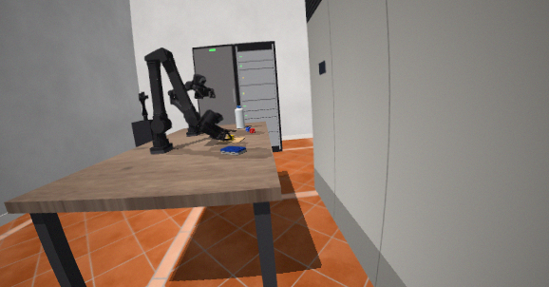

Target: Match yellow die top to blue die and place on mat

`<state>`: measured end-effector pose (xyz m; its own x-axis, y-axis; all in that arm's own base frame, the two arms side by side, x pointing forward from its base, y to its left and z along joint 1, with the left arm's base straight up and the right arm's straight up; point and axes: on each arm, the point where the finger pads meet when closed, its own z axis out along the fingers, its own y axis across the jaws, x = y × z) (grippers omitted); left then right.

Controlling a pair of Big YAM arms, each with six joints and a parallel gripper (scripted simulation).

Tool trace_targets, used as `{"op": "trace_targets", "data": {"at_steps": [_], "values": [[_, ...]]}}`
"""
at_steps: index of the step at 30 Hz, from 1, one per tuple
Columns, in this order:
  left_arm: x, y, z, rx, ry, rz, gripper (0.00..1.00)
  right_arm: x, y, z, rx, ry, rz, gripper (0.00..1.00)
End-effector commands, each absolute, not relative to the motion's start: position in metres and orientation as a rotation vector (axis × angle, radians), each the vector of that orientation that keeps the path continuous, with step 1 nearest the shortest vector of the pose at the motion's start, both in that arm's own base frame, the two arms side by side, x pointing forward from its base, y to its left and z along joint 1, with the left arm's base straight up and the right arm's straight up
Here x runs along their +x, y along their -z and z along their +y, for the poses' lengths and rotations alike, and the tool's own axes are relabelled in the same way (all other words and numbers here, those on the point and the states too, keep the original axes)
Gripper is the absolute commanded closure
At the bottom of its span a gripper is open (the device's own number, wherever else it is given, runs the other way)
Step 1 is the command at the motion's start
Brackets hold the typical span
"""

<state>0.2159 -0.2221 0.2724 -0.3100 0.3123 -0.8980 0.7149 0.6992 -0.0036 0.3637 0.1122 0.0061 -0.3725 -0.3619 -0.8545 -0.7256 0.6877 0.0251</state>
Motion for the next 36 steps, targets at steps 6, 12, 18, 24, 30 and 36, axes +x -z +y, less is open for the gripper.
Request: {"op": "trace_targets", "data": {"at_steps": [6, 12, 18, 24, 30, 36], "values": [[0.218, -0.29, -0.224, 0.788, 0.514, 1.864, 0.0, 0.345, -0.037, 0.081, -0.857, -0.478, 1.957, 0.0], [0.218, -0.29, -0.224, 0.788, 0.514, 1.864, 0.0, 0.359, -0.055, 0.098, -0.742, -0.526, 2.044, 0.0], [0.218, -0.29, -0.224, 0.788, 0.514, 1.864, 0.0, 0.369, -0.073, 0.114, -0.602, -0.453, 2.202, 0.0], [0.218, -0.29, -0.224, 0.788, 0.514, 1.864, 0.0, 0.381, -0.093, 0.132, -0.445, -0.28, 2.387, 0.0], [0.218, -0.29, -0.224, 0.788, 0.514, 1.864, 0.0, 0.389, -0.101, 0.139, -0.399, -0.168, 2.466, 0.0], [0.218, -0.29, -0.224, 0.788, 0.514, 1.864, 0.0, 0.391, -0.103, 0.136, -0.416, -0.136, 2.465, 0.0]]}}
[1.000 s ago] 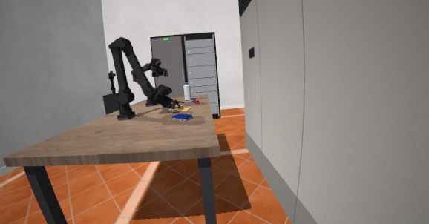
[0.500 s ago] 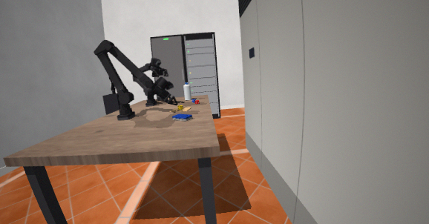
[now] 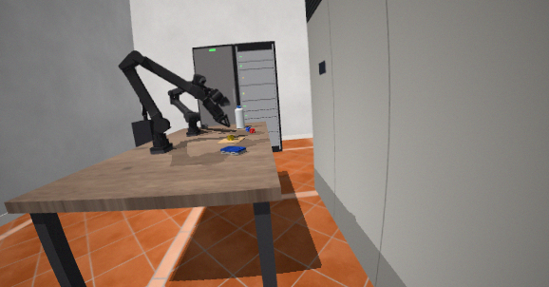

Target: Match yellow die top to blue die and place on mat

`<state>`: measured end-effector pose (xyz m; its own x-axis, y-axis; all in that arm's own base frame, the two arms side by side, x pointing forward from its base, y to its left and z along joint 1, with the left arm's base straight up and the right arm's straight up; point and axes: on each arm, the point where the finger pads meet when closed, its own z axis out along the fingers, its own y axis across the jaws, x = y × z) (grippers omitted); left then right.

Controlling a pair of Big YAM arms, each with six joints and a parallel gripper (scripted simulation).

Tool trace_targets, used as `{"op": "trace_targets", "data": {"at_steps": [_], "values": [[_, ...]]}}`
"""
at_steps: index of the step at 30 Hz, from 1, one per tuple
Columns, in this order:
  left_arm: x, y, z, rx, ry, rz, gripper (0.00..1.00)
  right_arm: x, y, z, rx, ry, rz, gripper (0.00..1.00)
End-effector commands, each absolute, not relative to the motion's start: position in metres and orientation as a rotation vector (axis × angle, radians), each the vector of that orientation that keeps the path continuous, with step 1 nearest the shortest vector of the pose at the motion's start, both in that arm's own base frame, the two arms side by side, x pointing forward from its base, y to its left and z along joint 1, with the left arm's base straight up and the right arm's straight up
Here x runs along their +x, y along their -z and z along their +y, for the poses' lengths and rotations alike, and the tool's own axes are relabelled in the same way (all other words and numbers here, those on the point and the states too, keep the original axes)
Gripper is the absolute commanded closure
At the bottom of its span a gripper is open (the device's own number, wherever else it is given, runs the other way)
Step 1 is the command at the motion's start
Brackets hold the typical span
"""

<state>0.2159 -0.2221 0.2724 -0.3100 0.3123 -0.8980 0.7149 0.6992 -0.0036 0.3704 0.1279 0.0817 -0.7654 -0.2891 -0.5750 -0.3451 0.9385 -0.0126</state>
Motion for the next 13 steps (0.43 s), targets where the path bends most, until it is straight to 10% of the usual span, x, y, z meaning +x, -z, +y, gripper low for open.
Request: {"op": "trace_targets", "data": {"at_steps": [1, 13], "values": [[0.2178, -0.2903, -0.2244, 0.788, 0.514, 1.864, 0.0, 0.3913, -0.1026, 0.1362, -0.417, -0.138, 2.465, 0.0], [0.2178, -0.2903, -0.2244, 0.788, 0.514, 1.864, 0.0, 0.3935, -0.1053, 0.1371, -0.415, -0.141, 2.451, 0.0]]}}
